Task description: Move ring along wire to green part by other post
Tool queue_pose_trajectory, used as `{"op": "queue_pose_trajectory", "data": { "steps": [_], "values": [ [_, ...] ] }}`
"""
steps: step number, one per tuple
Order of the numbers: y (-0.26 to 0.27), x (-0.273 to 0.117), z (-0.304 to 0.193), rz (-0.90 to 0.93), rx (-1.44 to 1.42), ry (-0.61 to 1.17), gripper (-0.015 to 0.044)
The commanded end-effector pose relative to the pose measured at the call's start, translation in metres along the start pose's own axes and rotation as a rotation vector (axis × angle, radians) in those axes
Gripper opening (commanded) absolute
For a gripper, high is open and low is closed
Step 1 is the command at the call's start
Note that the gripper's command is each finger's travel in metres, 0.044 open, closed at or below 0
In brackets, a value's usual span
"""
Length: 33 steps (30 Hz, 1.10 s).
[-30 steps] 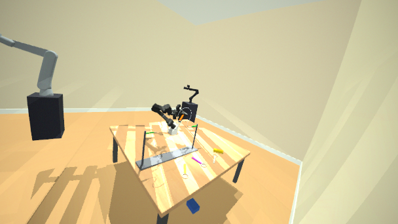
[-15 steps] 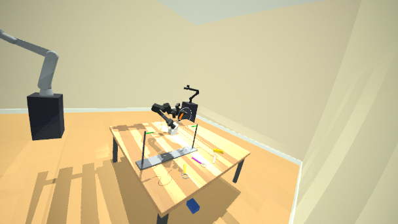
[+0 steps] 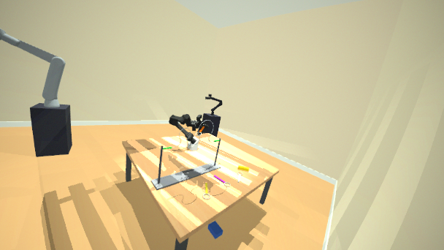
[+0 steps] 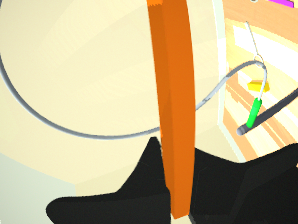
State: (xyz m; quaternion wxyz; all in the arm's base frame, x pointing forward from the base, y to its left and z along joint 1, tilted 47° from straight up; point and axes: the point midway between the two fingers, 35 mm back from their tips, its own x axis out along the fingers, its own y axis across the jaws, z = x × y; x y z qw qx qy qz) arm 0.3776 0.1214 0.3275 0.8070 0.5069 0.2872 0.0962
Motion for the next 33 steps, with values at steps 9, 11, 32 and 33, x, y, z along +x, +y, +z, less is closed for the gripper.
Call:
{"op": "queue_pose_trajectory", "data": {
  "steps": [9, 11, 32, 33],
  "values": [
    [-0.001, 0.000, 0.001, -0.063, -0.123, -0.019, -0.0150],
    [-0.002, 0.000, 0.001, -0.074, -0.142, -0.021, -0.0150],
    [-0.010, 0.000, 0.003, -0.197, -0.357, -0.048, -0.0150],
    [-0.011, 0.000, 0.003, -0.203, -0.368, -0.049, -0.0150]
  ]
}}
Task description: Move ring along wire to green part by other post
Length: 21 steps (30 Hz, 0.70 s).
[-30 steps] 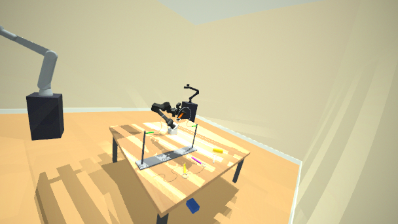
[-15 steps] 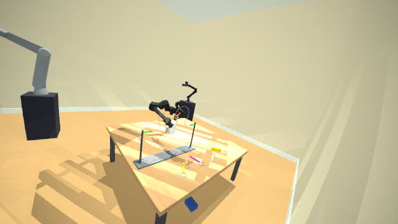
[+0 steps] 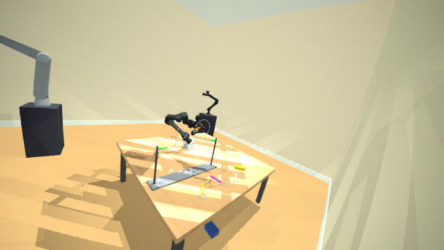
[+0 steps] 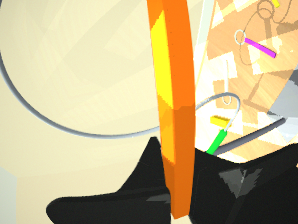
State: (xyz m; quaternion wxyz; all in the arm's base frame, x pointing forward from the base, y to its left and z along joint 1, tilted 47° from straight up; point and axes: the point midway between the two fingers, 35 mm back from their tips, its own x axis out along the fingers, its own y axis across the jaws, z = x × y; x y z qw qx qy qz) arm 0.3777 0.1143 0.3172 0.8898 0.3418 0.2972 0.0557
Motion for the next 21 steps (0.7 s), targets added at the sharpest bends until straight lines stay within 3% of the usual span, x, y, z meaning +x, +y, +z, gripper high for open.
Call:
{"op": "queue_pose_trajectory", "data": {
  "steps": [1, 21],
  "values": [
    [0.0006, -0.0008, 0.0014, -0.022, -0.050, -0.011, -0.0150],
    [-0.0076, -0.0002, 0.0025, -0.146, -0.266, -0.038, -0.0150]
  ]
}}
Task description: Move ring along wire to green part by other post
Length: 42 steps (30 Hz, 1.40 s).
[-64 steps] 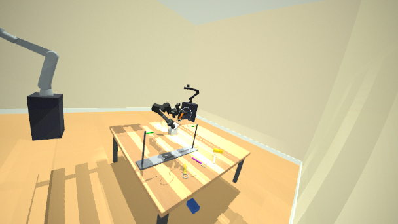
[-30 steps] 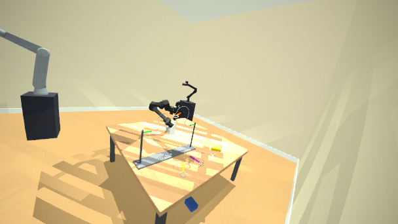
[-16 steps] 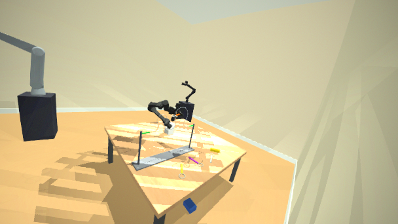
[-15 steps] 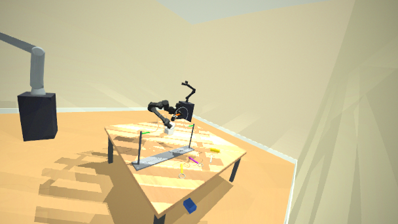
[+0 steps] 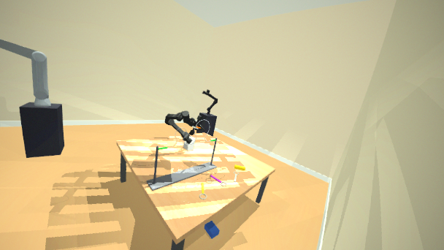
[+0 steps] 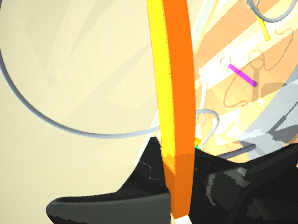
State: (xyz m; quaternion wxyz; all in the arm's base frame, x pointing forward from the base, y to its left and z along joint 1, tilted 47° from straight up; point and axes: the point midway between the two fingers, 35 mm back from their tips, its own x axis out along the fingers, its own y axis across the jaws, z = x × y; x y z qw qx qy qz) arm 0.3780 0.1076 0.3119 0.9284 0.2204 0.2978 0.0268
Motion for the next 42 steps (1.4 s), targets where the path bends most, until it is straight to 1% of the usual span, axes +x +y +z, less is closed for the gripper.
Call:
{"op": "queue_pose_trajectory", "data": {
  "steps": [1, 42],
  "values": [
    [0.000, -0.001, 0.002, -0.024, -0.050, -0.011, -0.0150],
    [-0.016, -0.001, 0.006, -0.277, -0.492, -0.068, -0.0150]
  ]
}}
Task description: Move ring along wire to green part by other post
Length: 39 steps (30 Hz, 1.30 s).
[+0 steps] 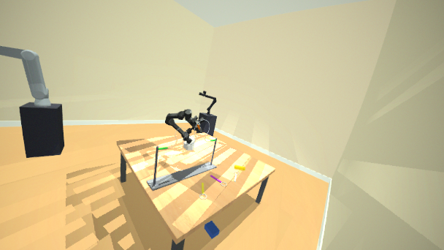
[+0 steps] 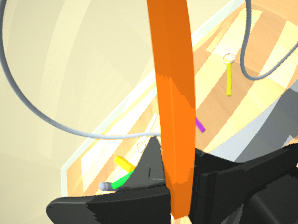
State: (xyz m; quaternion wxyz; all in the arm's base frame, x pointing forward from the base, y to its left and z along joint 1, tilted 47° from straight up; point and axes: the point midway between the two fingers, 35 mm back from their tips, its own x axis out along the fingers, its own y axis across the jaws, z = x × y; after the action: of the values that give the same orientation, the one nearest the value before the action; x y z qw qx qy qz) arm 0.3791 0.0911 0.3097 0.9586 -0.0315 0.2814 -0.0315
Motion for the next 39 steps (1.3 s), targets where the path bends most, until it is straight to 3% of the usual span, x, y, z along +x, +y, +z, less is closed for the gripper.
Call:
{"op": "queue_pose_trajectory", "data": {
  "steps": [1, 39],
  "values": [
    [-0.001, 0.000, 0.000, -0.028, -0.050, -0.009, -0.0150],
    [-0.016, 0.000, 0.004, -0.260, -0.461, -0.062, -0.0150]
  ]
}}
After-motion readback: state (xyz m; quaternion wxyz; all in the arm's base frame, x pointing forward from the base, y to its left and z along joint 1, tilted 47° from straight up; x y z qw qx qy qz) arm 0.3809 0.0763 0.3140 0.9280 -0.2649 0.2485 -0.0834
